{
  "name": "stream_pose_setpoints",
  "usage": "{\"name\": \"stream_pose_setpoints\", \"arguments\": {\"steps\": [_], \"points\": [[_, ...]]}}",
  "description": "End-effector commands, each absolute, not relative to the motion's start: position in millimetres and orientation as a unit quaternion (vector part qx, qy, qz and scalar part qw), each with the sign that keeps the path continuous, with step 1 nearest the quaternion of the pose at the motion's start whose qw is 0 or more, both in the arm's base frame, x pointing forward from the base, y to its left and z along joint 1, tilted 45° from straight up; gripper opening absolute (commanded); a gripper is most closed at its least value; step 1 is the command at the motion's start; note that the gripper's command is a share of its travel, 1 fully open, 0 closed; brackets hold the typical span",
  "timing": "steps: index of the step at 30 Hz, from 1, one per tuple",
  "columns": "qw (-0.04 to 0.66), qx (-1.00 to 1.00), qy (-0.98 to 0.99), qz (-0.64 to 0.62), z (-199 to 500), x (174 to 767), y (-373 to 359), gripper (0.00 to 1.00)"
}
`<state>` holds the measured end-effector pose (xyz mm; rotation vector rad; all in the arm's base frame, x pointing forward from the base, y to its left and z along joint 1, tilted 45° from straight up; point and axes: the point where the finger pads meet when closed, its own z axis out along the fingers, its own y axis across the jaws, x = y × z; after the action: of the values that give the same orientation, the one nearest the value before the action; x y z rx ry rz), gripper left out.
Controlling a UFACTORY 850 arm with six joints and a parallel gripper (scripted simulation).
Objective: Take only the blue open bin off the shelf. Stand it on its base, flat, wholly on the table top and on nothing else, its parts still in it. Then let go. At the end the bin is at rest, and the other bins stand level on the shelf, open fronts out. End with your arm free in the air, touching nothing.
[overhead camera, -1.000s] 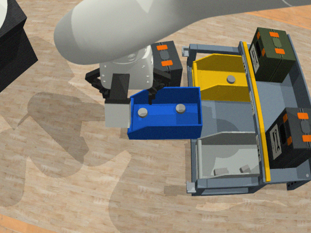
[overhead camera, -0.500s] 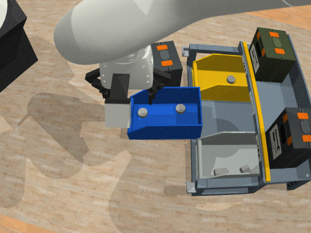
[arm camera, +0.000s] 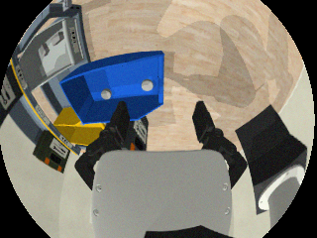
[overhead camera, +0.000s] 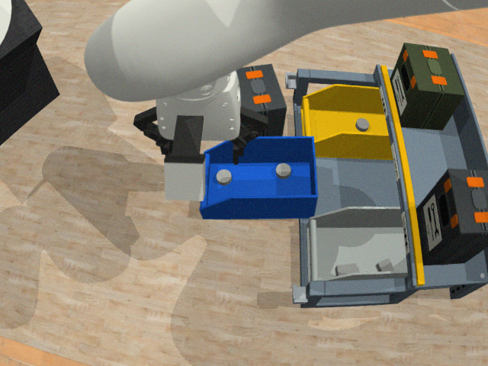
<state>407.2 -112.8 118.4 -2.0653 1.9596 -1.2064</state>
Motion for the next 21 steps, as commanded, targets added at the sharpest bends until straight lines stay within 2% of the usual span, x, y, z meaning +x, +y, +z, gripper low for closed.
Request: {"name": "stream_pose_setpoints", "arguments": {"steps": [1, 21], "points": [[0.036, -0.673, 0.632, -0.383, 118.5, 407.1, -113.9, 1.00], [0.036, -0.673, 0.632, -0.383, 118.5, 407.1, -113.9, 1.00]]}}
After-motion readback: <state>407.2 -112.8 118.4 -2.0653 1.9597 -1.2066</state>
